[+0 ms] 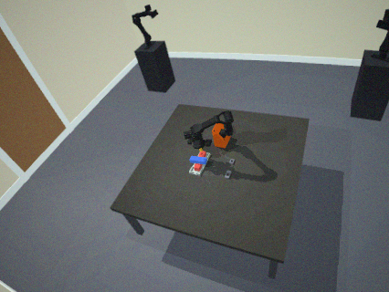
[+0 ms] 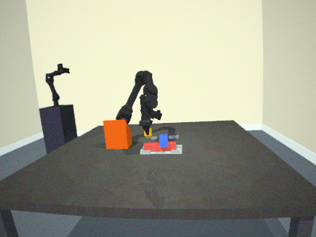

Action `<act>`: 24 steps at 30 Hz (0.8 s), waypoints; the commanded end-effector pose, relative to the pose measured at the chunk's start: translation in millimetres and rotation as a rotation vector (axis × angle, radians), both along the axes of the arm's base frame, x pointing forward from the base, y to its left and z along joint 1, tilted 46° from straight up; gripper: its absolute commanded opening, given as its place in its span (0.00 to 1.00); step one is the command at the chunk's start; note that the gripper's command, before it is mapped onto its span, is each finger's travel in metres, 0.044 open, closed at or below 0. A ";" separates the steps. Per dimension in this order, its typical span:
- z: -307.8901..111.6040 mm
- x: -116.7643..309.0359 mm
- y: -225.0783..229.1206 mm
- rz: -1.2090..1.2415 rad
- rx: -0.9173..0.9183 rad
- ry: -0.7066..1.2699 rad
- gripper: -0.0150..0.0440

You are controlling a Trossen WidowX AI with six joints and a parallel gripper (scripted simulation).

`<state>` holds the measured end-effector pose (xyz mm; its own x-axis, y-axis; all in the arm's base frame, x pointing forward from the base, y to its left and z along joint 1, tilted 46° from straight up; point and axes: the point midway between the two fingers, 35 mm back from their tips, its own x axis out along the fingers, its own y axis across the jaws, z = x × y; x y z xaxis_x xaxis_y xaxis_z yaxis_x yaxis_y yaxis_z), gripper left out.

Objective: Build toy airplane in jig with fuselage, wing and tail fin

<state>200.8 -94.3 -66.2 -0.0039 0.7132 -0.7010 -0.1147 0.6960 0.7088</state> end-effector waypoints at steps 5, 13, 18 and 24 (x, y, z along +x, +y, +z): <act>-2.8 -0.3 -1.8 0.005 -0.004 -0.004 0.36; -2.8 -0.3 -1.8 0.005 -0.004 -0.004 0.36; -2.8 -0.3 -1.8 0.005 -0.004 -0.004 0.36; -4.5 -0.4 -2.1 0.005 -0.005 -0.004 0.36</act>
<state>200.4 -95.9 -69.1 -0.0028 0.7132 -0.7009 -0.1161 0.6960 0.7086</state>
